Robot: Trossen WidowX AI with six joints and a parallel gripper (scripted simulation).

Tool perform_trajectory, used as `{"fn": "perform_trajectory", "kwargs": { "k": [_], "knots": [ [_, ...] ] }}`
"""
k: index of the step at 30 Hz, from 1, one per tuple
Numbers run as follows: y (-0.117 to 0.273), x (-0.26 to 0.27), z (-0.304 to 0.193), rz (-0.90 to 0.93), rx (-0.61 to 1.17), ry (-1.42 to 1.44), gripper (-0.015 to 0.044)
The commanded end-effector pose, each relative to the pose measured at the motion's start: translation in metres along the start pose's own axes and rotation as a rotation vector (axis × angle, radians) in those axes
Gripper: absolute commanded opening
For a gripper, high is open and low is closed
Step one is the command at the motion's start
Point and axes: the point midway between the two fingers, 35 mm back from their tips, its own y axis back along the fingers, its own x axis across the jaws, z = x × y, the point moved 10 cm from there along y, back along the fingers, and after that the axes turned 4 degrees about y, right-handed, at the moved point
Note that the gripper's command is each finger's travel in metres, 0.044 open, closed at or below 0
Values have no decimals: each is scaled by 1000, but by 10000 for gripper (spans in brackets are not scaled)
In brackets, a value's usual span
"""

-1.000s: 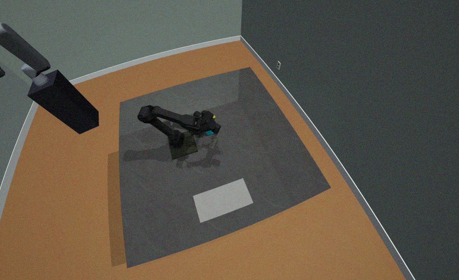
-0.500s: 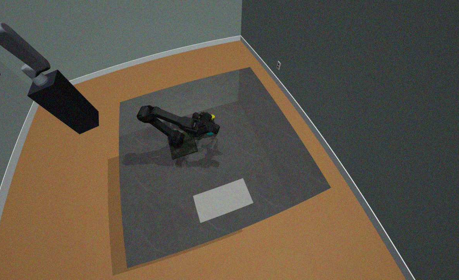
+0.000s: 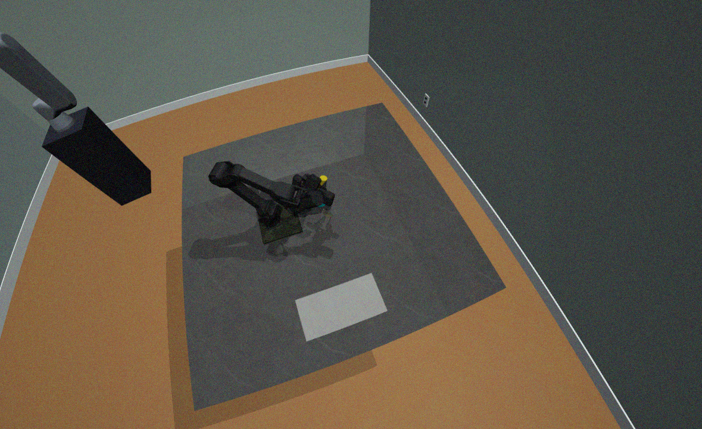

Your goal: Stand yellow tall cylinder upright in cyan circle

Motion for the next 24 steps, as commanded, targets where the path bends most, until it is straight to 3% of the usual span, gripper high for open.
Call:
{"fn": "perform_trajectory", "kwargs": {
  "k": [1,24],
  "knots": [
    [2,2,-4,3,-23,13,105],
    [12,9,-18,5,-143,89,105]
  ]
}}
